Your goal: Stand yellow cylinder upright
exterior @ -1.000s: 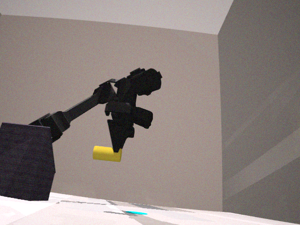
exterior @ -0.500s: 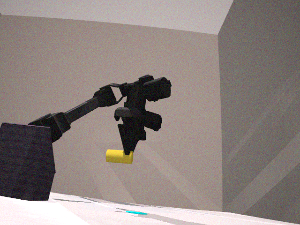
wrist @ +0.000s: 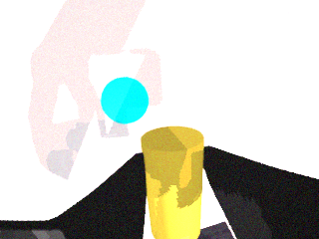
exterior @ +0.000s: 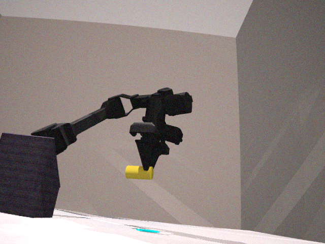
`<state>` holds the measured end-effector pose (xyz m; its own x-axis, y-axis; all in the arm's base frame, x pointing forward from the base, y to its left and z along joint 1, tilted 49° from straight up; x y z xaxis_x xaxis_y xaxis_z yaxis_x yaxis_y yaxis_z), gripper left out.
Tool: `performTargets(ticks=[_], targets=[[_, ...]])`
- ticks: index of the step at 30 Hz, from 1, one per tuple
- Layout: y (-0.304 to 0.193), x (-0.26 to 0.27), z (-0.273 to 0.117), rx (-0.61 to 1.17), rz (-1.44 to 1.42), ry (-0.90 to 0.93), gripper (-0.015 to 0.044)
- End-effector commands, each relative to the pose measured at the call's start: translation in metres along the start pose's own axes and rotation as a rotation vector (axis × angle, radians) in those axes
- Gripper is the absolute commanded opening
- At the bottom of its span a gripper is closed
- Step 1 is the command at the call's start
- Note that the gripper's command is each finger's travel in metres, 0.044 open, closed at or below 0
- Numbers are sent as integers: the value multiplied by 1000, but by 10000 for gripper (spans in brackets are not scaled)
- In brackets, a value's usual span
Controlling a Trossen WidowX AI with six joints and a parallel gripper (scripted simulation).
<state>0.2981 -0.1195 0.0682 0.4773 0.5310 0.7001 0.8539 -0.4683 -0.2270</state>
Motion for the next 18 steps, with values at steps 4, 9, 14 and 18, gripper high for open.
performTargets(ticks=[4, 9, 14, 18], targets=[[3, 21, -3, -2, 70, 10, 105], [3, 34, -4, 3, 117, 15, 105], [3, 36, -3, 2, 125, 12, 105], [3, 34, 0, -7, 119, -8, 105]])
Point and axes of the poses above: the point midway between the two fingers, 35 mm back from their tips, its own z axis out along the fingers, its own x axis across the jaws, y = z × x, the point moved 4 cm from there along -z, back along the fingers, and after that the axes turned 8 degrees about z, right-handed, at the moved point
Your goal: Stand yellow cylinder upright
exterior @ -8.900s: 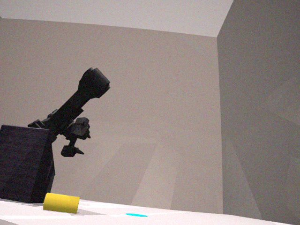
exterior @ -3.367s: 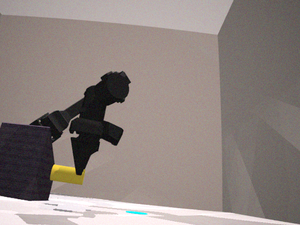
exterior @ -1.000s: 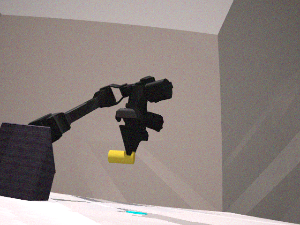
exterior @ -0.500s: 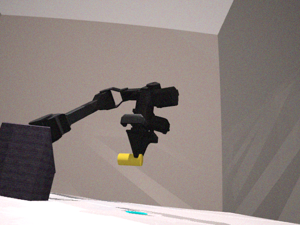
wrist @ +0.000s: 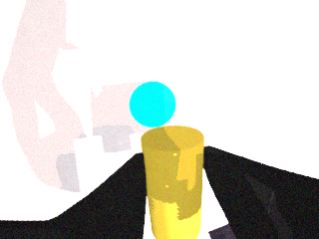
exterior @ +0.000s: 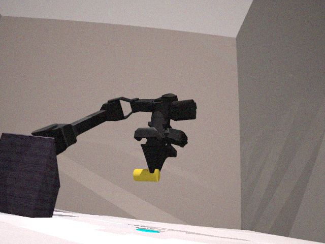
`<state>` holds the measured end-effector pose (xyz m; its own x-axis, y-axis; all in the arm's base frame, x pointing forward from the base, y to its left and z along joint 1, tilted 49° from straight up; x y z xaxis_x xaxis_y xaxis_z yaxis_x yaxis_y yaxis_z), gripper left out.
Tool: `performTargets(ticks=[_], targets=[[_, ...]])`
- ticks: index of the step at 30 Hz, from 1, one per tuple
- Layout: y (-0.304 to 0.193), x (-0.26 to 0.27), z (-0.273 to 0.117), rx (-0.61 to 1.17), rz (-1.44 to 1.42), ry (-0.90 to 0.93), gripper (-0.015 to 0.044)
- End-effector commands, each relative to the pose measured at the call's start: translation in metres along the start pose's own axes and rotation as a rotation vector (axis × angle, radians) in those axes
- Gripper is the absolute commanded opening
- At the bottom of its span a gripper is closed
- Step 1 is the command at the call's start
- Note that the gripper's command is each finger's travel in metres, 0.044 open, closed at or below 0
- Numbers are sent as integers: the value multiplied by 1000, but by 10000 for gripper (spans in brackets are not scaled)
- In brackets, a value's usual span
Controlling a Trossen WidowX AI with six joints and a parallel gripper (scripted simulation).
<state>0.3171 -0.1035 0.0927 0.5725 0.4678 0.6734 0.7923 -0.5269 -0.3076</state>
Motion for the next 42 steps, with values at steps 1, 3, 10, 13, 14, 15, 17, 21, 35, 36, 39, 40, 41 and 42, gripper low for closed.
performTargets(ticks=[1, 3, 10, 13, 14, 15, 17, 21, 35, 36, 39, 40, 41, 42], targets=[[0, -1, 3, -11, 1, -20, 105], [0, -2, 5, -17, -2, -30, 105], [1, -5, 11, -38, -13, -64, 105], [2, -6, 14, -48, -17, -78, 105], [2, -7, 15, -52, -19, -83, 105], [2, -7, 16, -55, -20, -88, 105], [2, -8, 17, -62, -23, -97, 105], [2, -10, 21, -77, -28, -115, 105], [4, -15, 32, -132, -46, -174, 105], [4, -15, 33, -136, -48, -178, 105], [5, -16, 35, -149, -51, -190, 105], [5, -16, 36, -153, -53, -194, 105], [5, -17, 37, -158, -54, -197, 105], [5, -17, 37, -162, -55, -201, 105]])
Point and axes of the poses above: the point midway between the two fingers, 35 mm back from their tips, its own z axis out along the fingers, its own x axis across the jaws, y = z × x, the point moved 4 cm from there along -z, back along the fingers, and after that the axes turned 8 degrees about z, right-handed, at the moved point
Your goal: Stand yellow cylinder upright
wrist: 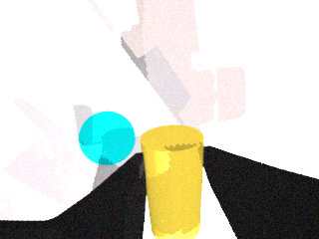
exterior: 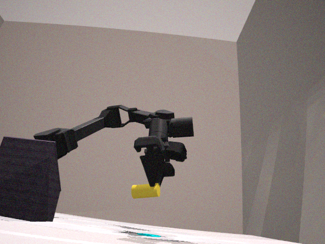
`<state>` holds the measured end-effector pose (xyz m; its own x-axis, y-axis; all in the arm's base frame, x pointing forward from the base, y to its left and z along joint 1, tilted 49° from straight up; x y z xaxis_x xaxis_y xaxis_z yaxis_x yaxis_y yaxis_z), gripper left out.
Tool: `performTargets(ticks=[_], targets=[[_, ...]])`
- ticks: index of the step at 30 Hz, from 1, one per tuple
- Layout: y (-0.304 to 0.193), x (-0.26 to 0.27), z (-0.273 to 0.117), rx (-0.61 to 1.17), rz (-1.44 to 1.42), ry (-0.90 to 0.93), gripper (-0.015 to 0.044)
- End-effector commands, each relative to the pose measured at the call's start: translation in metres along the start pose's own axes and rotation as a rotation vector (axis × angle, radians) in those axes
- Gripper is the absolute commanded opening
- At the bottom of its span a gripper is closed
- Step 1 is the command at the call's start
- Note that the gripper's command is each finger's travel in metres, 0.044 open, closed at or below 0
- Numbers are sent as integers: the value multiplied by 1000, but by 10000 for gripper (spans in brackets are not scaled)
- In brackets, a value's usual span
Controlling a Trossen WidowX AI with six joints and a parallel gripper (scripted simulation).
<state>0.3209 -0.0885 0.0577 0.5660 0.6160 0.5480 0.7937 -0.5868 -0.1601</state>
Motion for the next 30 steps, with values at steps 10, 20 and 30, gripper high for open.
performTargets(ticks=[10, 20, 30], targets=[[-1, -3, 10, -59, -5, -52, 105], [-1, -5, 17, -109, -13, -84, 105], [-1, -5, 23, -161, -20, -113, 105]])
Point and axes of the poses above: the point midway between the two fingers, 35 mm back from their tips, its own z axis out along the fingers, its own x axis across the jaws, y = z × x, the point moved 4 cm from there along -z, back along the fingers, and after that the axes turned 8 degrees about z, right-handed, at the moved point
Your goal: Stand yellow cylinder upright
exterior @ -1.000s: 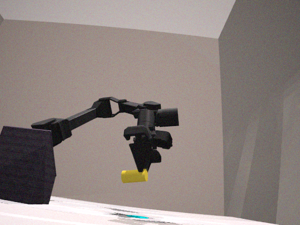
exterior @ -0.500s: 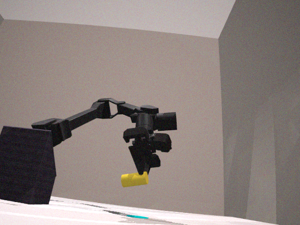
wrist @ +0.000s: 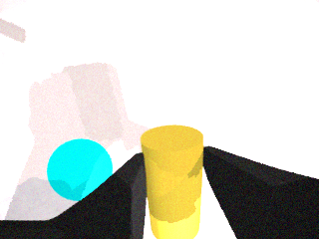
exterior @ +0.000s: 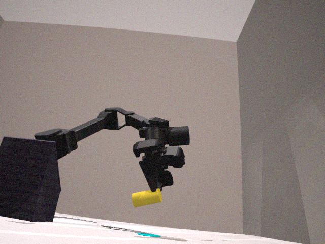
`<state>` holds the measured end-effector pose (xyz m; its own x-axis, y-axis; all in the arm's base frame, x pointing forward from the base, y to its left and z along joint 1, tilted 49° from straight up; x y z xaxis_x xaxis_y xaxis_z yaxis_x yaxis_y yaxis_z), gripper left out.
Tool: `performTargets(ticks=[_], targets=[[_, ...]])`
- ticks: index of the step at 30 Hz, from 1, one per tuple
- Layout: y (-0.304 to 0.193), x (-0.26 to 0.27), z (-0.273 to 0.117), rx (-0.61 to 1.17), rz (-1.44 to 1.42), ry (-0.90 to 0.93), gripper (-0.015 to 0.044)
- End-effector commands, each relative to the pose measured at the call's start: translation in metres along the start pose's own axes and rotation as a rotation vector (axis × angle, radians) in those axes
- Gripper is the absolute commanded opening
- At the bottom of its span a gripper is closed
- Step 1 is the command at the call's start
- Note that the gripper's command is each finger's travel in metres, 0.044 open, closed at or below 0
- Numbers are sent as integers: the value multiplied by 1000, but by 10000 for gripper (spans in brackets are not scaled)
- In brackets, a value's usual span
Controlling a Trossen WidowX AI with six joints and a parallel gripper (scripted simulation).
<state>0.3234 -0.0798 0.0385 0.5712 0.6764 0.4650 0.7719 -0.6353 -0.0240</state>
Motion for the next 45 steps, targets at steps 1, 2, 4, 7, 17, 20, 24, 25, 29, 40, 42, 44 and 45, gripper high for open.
performTargets(ticks=[1, 2, 4, 7, 17, 20, 24, 25, 29, 40, 42, 44, 45], targets=[[-2, -2, 2, -22, 5, -16, 105], [-2, -2, 3, -27, 5, -19, 105], [-2, -2, 4, -38, 4, -24, 105], [-2, -2, 6, -55, 3, -31, 105], [-3, -1, 10, -111, 0, -52, 105], [-4, -1, 12, -129, 0, -58, 105], [-4, -1, 13, -152, 0, -64, 105], [-4, -1, 14, -158, 0, -66, 105], [-5, 0, 15, -182, 0, -72, 105], [-6, 1, 18, -249, 3, -84, 105], [-6, 1, 19, -262, 4, -86, 105], [-7, 1, 19, -274, 5, -87, 105], [-7, 1, 19, -280, 5, -88, 105]])
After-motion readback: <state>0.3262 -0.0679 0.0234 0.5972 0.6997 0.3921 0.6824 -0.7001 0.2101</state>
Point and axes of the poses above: the point midway between the two fingers, 35 mm back from their tips, its own z axis out along the fingers, its own x axis across the jaws, y = z × x, the point moved 4 cm from there along -z, back along the fingers, and after that the axes turned 8 degrees about z, right-handed, at the moved point
